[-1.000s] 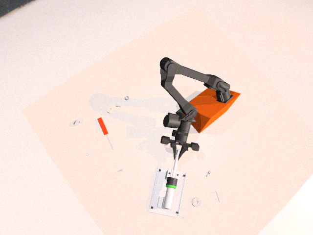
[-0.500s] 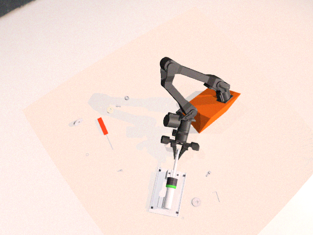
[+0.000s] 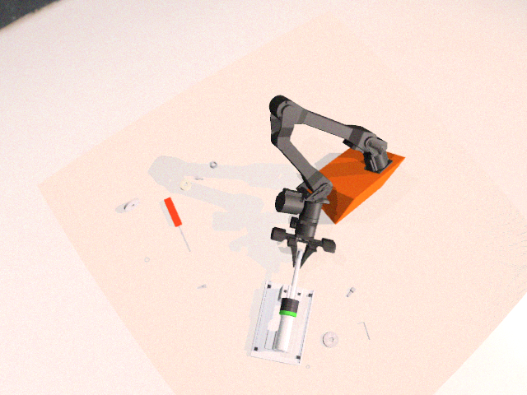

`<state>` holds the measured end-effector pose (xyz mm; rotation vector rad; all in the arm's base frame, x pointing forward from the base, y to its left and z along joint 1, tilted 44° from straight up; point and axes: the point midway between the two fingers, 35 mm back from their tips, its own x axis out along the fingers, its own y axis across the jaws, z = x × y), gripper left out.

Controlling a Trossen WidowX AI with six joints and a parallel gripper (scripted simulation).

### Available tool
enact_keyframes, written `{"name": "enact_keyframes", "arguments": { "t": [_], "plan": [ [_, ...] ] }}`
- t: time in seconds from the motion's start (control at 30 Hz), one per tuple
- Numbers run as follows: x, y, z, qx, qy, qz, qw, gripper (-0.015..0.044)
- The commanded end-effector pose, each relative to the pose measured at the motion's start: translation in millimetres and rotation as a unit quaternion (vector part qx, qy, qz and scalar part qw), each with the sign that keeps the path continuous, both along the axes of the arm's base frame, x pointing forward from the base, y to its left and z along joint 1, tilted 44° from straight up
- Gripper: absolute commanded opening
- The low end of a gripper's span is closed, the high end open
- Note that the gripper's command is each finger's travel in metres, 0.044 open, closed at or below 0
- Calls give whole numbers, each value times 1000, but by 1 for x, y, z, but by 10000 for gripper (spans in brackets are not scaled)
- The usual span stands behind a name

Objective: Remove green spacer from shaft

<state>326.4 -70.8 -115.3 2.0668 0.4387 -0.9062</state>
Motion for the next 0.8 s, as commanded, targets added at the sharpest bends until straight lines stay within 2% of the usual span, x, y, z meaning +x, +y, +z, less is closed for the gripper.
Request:
{"name": "enact_keyframes", "arguments": {
  "t": [0.0, 0.77],
  "plan": [
    [-1, 0, 0, -2, 0, 2, 1000, 0],
    [-3, -2, 2, -2, 0, 2, 1000, 0]
  ]
}}
